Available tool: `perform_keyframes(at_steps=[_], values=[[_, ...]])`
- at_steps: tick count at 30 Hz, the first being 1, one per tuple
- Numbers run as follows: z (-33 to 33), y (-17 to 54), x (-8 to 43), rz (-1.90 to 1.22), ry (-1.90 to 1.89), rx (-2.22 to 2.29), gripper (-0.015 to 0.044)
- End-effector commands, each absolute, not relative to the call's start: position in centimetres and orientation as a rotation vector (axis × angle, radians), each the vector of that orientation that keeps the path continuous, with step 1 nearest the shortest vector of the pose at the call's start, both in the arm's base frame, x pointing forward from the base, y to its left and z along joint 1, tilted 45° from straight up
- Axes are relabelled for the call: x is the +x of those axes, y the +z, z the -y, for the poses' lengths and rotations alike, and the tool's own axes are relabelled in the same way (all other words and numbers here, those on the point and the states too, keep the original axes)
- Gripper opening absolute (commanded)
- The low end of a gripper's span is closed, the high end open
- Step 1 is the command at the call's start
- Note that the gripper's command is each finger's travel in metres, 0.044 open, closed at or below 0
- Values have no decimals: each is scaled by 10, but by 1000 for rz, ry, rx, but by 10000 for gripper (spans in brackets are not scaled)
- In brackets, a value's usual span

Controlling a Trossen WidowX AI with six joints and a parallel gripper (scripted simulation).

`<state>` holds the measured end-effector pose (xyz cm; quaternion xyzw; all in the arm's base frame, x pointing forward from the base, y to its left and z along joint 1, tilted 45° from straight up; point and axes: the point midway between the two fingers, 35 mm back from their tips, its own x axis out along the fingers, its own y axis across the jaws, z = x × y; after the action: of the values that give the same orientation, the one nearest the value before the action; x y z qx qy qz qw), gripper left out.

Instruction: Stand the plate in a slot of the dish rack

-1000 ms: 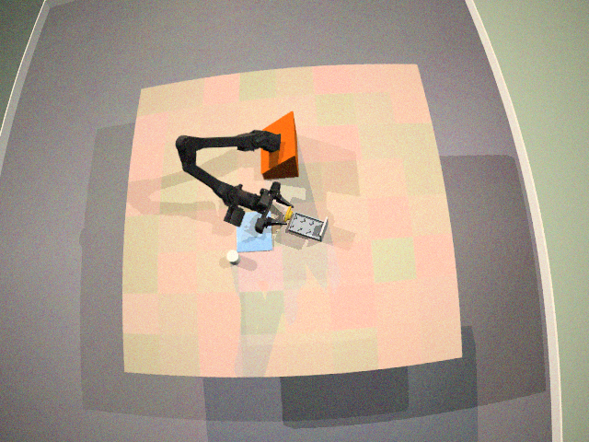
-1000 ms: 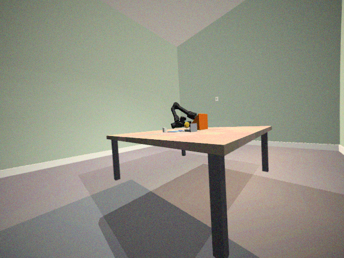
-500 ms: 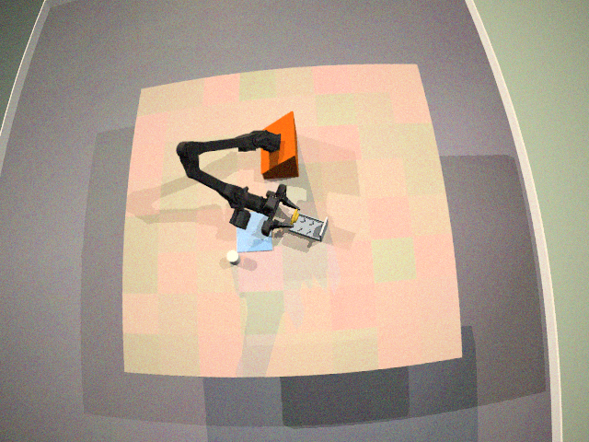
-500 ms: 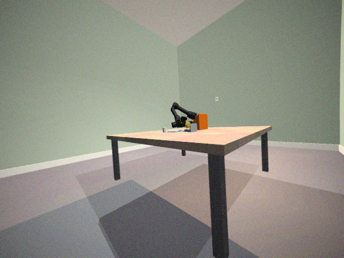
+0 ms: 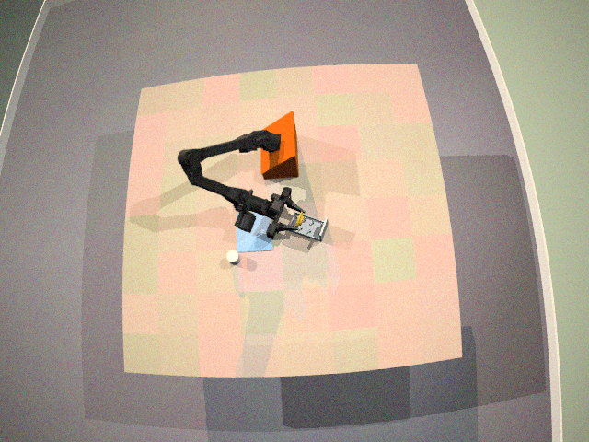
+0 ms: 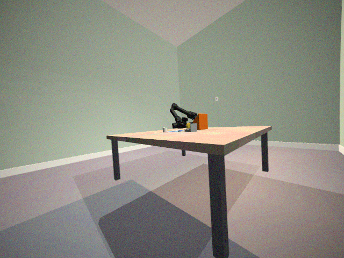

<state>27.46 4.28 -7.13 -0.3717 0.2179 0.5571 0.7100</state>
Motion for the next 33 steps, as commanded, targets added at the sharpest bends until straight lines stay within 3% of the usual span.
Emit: perform_keyframes(at_steps=[1,13,28,33], values=[[-37,-78,276,-477,1236,-825,0],[-40,-74,275,-487,1234,-823,0],[-40,-74,275,-483,1236,-827,394],[-40,-74,275,-483,1236,-827,400]])
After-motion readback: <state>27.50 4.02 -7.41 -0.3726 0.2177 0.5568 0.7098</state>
